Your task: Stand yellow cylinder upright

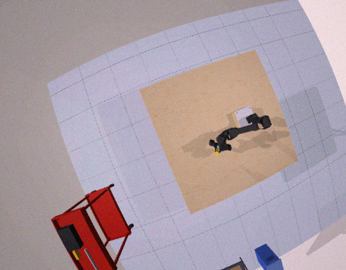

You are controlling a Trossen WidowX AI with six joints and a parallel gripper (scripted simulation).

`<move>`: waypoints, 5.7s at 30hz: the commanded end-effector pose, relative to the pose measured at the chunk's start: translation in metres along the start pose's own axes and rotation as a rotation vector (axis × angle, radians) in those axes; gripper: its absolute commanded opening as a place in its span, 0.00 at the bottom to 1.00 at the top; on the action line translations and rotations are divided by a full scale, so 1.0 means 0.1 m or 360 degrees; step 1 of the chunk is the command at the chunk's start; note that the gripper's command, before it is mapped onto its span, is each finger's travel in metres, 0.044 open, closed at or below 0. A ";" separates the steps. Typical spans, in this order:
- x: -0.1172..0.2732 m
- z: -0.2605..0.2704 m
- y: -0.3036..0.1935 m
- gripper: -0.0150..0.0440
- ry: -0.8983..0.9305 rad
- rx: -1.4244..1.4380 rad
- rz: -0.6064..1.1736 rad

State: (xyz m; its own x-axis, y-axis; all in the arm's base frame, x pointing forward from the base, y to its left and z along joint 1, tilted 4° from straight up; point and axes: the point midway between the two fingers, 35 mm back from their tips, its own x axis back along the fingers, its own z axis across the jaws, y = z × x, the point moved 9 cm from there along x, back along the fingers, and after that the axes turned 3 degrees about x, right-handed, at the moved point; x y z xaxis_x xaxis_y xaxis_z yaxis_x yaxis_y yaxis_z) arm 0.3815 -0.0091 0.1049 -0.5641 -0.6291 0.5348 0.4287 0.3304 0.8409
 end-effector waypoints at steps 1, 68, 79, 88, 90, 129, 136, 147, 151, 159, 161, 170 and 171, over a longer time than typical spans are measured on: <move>0.02 0.00 -0.03 0.43 0.0008 -0.0007 -0.0046; 0.39 0.12 -0.39 0.43 0.0150 0.0103 -0.0576; 0.46 0.18 -0.45 0.43 0.0182 0.0138 -0.0642; 0.52 0.23 -0.50 0.43 0.0211 0.0170 -0.0692; 0.54 0.24 -0.51 0.43 0.0217 0.0177 -0.0702; 0.68 0.37 -0.62 0.43 0.0286 0.0260 -0.0794; 0.56 0.34 -0.77 0.43 0.0275 0.0272 -0.0790; 0.38 0.32 -1.03 0.43 0.0261 0.0290 -0.0785; 0.32 0.32 -1.12 0.43 0.0263 0.0296 -0.0786; 0.22 0.34 -1.31 0.43 0.0275 0.0308 -0.0791; 0.20 0.35 -1.35 0.43 0.0278 0.0309 -0.0792; 0.08 0.35 -1.50 0.43 0.0286 0.0313 -0.0773; 0.08 0.35 -1.50 0.43 0.0286 0.0313 -0.0773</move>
State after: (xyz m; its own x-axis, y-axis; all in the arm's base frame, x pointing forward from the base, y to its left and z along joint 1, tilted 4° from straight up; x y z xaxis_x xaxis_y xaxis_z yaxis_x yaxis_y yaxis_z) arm 0.2871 -0.0397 -0.0092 -0.5295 -0.8452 0.0727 0.0105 0.0792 0.9968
